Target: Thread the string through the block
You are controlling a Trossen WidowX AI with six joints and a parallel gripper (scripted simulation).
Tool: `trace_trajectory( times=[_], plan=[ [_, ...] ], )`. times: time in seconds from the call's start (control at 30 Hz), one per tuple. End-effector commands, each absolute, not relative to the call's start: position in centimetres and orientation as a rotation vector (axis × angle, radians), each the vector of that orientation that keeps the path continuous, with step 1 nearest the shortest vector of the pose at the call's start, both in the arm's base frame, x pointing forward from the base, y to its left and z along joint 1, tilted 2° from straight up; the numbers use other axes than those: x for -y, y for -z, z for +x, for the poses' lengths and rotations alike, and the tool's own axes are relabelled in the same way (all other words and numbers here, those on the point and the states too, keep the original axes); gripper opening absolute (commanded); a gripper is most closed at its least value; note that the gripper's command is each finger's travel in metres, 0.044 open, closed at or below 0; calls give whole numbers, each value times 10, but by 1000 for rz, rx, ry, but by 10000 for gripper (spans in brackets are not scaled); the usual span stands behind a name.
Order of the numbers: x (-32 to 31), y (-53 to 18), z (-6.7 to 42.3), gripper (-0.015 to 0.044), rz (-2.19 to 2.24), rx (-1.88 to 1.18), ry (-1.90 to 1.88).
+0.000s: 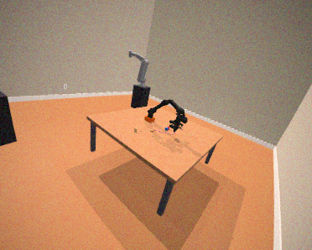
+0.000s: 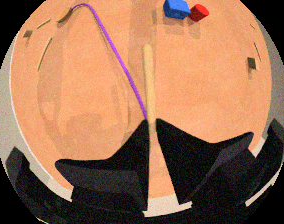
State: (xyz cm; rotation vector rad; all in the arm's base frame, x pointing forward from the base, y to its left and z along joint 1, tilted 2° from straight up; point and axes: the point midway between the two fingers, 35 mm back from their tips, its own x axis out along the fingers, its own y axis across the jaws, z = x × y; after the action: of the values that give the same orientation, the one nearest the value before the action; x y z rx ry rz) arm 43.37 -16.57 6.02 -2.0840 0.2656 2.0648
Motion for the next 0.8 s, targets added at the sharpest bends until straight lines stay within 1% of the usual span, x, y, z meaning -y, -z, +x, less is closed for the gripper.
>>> trace_trajectory(
  times=[0.0,0.6,0.77],
  plan=[
    [164,-58,438,0,-2083,-262,-2055],
    [162,-58,455,0,-2123,-261,-2016],
    [161,-57,455,0,-2195,-138,-2083]
  ],
)
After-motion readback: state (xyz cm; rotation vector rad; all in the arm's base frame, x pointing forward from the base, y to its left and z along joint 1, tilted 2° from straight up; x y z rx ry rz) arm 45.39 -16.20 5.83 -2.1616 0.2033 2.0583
